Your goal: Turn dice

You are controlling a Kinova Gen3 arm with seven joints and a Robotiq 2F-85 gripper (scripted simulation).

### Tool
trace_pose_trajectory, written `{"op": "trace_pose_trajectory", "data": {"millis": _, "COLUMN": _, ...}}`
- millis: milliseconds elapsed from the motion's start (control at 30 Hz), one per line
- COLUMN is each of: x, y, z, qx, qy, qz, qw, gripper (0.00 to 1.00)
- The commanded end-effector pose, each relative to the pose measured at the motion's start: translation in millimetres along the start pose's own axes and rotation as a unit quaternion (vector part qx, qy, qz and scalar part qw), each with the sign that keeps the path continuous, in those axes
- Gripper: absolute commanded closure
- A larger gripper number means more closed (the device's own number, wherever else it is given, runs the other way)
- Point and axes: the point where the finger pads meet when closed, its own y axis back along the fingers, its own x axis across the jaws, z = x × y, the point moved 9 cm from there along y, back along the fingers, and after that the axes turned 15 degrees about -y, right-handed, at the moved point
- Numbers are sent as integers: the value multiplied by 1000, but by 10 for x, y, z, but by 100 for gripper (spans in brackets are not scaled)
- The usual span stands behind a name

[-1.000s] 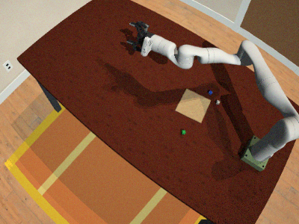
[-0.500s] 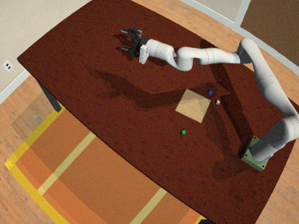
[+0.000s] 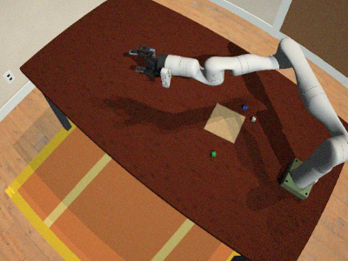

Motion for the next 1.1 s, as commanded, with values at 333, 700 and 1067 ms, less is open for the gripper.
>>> {"op": "trace_pose_trajectory", "data": {"millis": 333, "x": -62, "y": 19, "z": -135, "qx": 25, "qy": 42, "qz": -18, "qw": 999, "gripper": 0}}
{"op": "trace_pose_trajectory", "data": {"millis": 700, "x": -115, "y": 33, "z": -194, "qx": 37, "qy": 62, "qz": -30, "qw": 997, "gripper": 0}}
{"op": "trace_pose_trajectory", "data": {"millis": 1067, "x": -231, "y": 74, "z": -297, "qx": 62, "qy": 104, "qz": -54, "qw": 991, "gripper": 0}}
